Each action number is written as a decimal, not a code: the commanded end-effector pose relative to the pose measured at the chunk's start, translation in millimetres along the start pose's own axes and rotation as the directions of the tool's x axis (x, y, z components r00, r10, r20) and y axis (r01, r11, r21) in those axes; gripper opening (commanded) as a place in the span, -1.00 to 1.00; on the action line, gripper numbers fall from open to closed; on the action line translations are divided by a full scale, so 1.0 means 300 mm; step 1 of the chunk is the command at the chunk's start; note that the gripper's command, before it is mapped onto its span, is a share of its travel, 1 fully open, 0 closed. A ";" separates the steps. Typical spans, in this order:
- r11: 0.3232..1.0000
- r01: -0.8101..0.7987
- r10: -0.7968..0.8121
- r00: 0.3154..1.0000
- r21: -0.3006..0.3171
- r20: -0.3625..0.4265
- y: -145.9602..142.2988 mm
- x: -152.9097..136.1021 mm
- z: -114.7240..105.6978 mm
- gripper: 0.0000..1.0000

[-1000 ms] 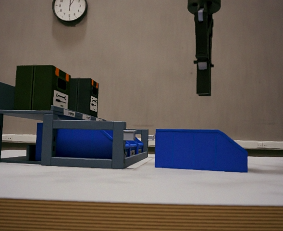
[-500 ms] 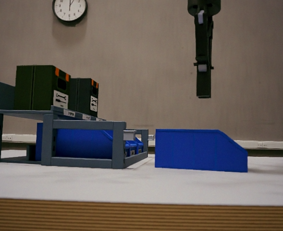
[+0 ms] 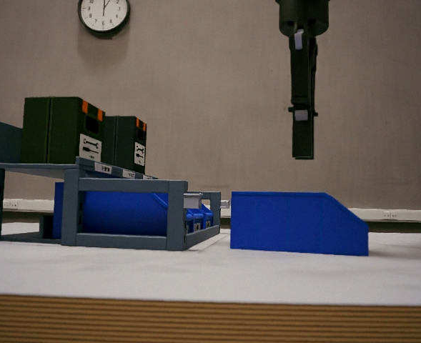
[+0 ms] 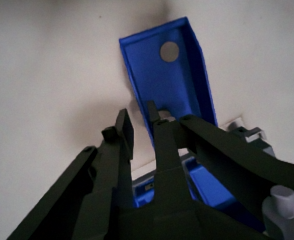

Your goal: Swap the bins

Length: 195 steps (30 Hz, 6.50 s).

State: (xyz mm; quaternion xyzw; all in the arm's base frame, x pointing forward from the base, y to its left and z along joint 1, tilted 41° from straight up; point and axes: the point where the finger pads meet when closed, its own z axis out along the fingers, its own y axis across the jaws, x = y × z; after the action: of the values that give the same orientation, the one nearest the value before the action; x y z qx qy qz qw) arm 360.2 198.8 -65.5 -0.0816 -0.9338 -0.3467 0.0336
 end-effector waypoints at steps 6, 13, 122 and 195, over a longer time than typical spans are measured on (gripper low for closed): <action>1.000 0.000 0.000 1.000 0.000 0.001 0.000 -0.002 0.038 -0.53; 1.000 0.000 0.000 1.000 0.000 0.001 0.001 -0.002 0.084 -0.53; 1.000 0.000 0.000 1.000 0.000 0.001 0.001 -0.004 0.270 -0.53; 1.000 0.000 0.000 1.000 0.000 0.001 0.001 -0.004 0.245 -0.80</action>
State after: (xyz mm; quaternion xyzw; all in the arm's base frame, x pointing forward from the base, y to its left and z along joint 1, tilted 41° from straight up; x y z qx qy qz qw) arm 360.3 249.2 -123.6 -0.0815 -0.9338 -0.3467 0.0336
